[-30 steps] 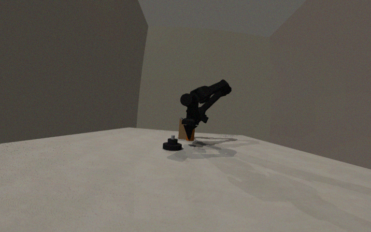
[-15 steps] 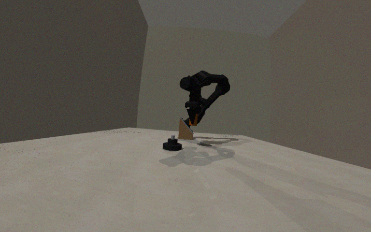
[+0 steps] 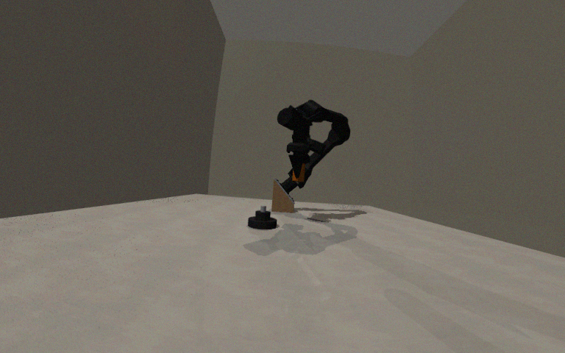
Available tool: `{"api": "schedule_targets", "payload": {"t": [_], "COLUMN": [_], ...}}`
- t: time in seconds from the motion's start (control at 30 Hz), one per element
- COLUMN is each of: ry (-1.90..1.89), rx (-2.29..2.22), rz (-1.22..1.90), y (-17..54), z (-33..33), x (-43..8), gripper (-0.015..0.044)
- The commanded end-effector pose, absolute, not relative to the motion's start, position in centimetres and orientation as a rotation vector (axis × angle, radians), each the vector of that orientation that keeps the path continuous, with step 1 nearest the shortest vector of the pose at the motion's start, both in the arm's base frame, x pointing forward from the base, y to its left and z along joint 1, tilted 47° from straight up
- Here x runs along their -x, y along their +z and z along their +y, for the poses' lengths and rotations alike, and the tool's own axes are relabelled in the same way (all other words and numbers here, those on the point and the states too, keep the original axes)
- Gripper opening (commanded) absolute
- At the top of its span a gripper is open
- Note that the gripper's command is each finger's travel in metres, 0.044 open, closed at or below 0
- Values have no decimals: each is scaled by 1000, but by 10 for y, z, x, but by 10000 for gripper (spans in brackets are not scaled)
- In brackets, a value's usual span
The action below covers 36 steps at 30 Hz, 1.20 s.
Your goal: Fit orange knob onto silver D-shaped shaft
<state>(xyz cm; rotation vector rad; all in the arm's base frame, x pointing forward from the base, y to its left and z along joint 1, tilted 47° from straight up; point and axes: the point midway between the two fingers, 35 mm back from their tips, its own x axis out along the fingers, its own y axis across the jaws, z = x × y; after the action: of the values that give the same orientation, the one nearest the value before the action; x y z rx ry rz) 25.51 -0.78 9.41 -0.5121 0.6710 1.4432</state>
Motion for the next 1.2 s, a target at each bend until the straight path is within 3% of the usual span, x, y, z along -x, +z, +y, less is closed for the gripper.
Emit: {"api": "schedule_targets", "payload": {"t": [0.0, 1.17], "ry": [1375, 803], "rx": [525, 655], "rz": [649, 458], "y": [102, 169], "z": [-10, -26], "x": [-255, -249], "gripper": [0, 0]}}
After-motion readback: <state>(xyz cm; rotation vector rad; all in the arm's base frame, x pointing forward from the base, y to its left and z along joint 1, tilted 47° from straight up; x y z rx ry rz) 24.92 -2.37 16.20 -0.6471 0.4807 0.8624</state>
